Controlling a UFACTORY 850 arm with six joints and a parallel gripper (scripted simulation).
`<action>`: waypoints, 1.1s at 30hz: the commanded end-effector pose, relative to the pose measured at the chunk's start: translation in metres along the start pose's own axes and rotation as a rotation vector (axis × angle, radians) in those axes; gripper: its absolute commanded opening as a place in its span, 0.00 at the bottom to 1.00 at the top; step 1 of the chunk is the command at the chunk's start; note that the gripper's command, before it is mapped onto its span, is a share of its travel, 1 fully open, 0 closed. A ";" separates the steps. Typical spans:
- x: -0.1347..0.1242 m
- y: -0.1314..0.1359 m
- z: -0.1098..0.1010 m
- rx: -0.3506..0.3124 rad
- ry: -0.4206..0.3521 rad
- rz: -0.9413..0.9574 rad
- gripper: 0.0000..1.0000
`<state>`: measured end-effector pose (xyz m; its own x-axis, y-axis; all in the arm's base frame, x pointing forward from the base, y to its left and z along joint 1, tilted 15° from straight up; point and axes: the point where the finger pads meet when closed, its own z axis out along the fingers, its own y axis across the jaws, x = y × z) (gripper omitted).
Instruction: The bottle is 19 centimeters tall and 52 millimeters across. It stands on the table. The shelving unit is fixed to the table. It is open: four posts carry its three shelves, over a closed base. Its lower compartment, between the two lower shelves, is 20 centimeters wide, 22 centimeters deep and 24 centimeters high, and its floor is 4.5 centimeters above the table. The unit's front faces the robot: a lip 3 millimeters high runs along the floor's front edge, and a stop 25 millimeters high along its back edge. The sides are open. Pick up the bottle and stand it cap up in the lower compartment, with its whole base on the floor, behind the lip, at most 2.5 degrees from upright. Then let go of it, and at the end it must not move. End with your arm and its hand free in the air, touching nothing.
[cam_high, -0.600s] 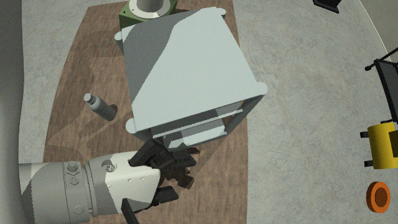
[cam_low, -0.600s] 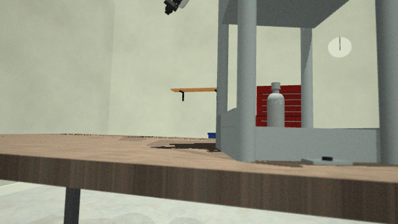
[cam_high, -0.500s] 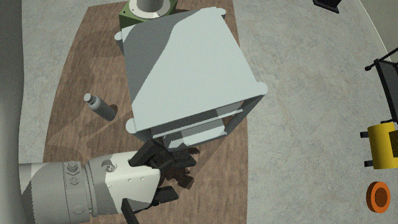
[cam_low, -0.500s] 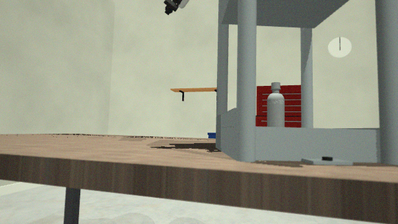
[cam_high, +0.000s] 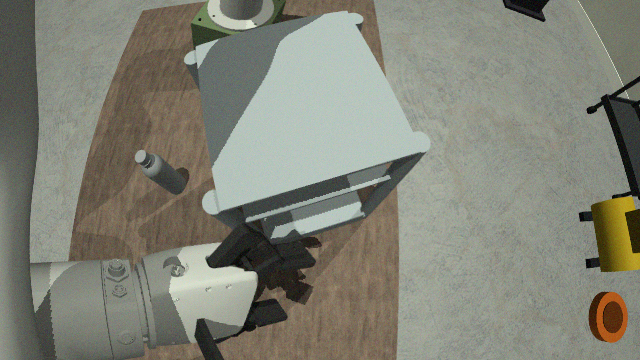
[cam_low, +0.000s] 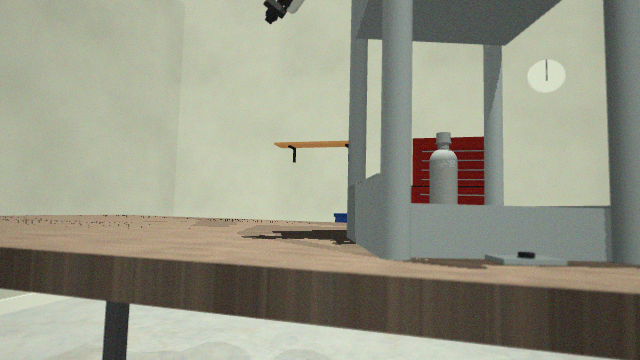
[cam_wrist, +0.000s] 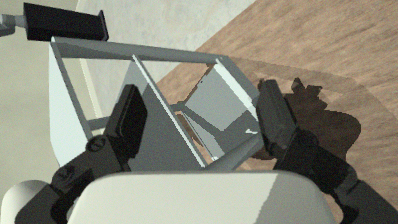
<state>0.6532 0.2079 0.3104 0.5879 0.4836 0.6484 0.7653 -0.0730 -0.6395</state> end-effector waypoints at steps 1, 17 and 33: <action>0.005 -0.005 -0.005 -0.001 0.001 -0.002 1.00; 0.047 -0.061 -0.061 -0.003 0.000 -0.002 1.00; 0.020 -0.051 -0.093 -0.110 -0.025 -0.011 1.00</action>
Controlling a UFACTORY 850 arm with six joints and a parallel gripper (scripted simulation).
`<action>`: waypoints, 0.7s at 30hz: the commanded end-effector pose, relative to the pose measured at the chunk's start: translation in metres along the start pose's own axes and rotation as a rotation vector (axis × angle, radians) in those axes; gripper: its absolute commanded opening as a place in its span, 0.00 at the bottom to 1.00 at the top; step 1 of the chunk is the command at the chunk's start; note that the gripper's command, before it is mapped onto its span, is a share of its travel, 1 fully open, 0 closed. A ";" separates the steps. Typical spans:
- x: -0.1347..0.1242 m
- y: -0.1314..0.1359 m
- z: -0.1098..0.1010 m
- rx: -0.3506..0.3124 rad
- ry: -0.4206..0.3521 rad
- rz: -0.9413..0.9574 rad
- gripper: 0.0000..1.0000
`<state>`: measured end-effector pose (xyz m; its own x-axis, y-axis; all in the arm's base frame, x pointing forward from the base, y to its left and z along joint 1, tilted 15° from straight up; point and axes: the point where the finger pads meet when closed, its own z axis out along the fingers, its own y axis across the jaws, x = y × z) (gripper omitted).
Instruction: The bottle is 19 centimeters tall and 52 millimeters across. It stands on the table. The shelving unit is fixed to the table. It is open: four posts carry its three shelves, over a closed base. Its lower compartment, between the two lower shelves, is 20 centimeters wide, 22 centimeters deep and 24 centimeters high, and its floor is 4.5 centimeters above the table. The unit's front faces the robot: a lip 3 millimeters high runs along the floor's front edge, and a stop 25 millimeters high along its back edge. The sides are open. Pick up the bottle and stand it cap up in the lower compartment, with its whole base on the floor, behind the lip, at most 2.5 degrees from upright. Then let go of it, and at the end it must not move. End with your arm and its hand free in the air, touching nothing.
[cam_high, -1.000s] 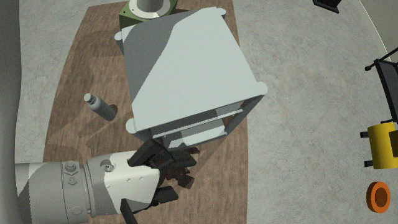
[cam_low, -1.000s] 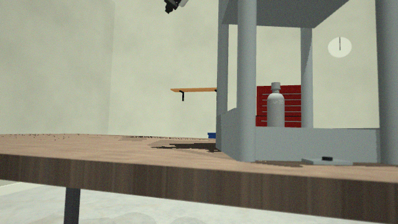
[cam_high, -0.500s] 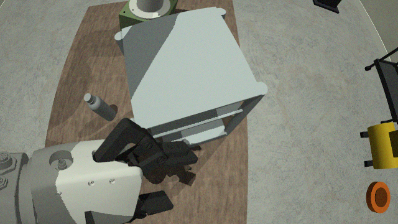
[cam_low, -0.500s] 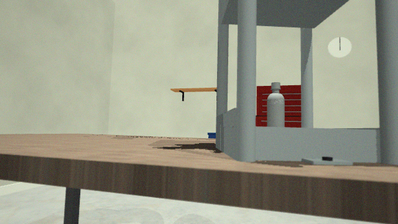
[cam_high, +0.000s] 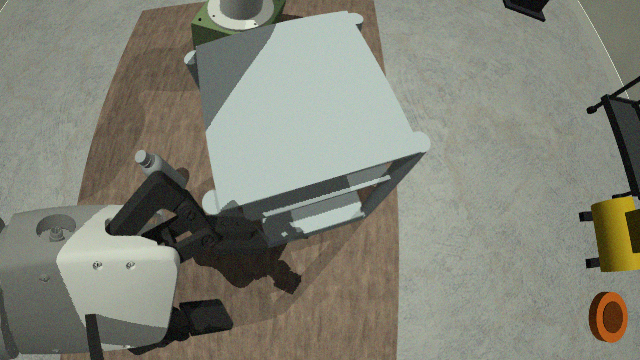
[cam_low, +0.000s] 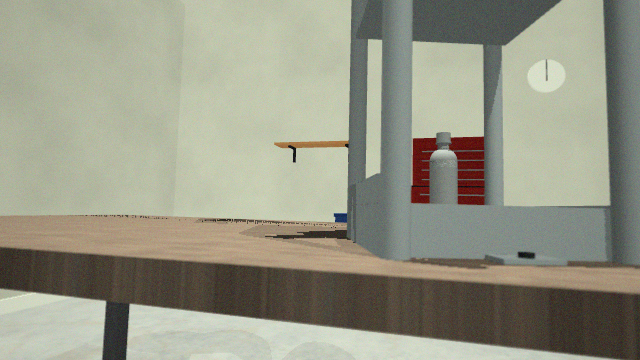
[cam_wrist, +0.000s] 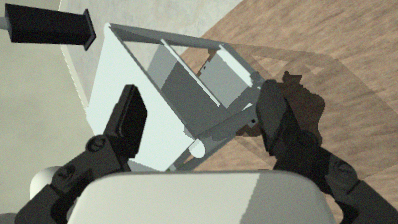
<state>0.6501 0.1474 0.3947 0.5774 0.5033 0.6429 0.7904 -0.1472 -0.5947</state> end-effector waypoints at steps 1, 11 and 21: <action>-0.009 0.003 -0.011 -0.037 -0.008 -0.005 1.00; -0.080 0.022 -0.082 -0.267 -0.090 -0.027 1.00; -0.104 0.055 -0.119 -0.491 -0.165 0.061 1.00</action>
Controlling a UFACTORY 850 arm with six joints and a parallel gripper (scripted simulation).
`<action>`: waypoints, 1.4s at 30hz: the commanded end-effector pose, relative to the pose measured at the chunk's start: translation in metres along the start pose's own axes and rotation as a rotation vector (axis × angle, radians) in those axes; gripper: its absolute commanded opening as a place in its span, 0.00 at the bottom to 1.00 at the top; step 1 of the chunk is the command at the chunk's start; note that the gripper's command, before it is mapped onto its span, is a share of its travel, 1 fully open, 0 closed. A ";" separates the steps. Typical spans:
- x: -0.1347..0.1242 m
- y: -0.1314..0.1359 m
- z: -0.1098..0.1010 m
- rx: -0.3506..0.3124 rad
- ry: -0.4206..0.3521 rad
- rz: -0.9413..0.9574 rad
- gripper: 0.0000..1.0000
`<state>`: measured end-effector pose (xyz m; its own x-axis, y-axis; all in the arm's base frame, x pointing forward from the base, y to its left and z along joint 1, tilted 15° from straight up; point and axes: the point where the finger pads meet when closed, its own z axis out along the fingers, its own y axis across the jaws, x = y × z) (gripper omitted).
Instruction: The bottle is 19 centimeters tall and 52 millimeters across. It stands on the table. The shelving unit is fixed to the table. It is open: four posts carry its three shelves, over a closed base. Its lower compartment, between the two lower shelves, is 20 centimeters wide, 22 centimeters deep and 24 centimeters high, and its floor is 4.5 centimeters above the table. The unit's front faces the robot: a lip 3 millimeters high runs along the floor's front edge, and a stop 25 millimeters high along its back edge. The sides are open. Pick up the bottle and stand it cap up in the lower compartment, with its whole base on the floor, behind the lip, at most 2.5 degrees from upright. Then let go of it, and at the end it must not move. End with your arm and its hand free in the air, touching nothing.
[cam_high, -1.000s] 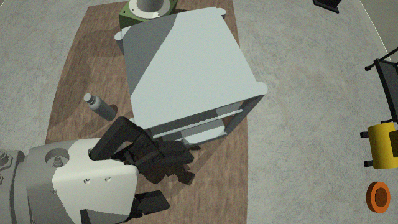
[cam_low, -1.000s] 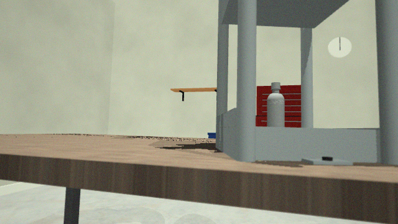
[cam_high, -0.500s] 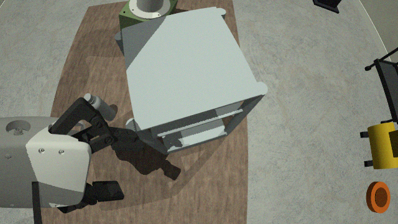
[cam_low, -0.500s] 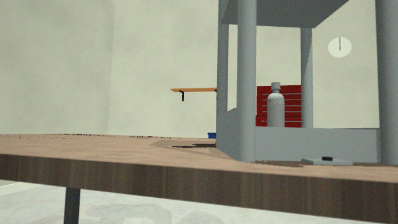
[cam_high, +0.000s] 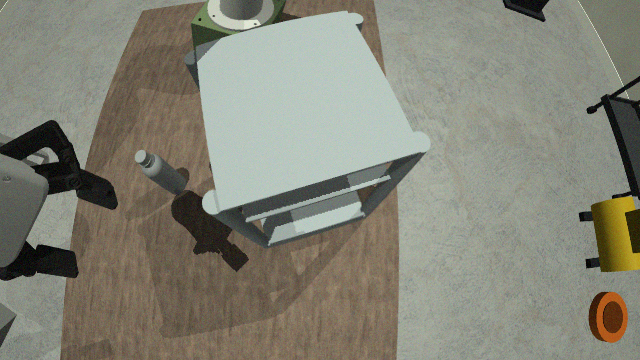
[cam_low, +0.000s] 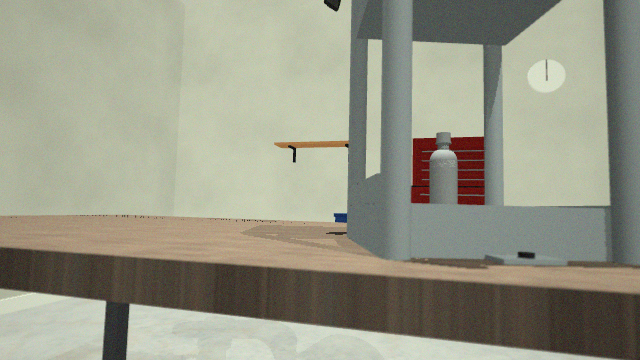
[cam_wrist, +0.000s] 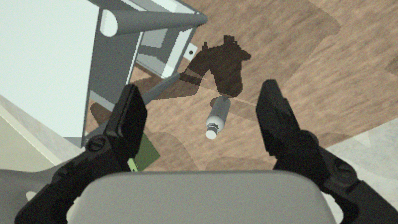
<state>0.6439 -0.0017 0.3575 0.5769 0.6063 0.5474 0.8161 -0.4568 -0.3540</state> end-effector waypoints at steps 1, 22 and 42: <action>-0.003 0.025 -0.006 -0.123 -0.042 0.062 1.00; -0.058 0.092 -0.035 -0.529 -0.119 0.302 1.00; -0.205 0.007 0.022 -0.385 -0.258 0.437 1.00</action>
<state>0.5536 -0.1135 0.2357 0.8761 0.4297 0.2184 0.4670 -0.8691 -0.1634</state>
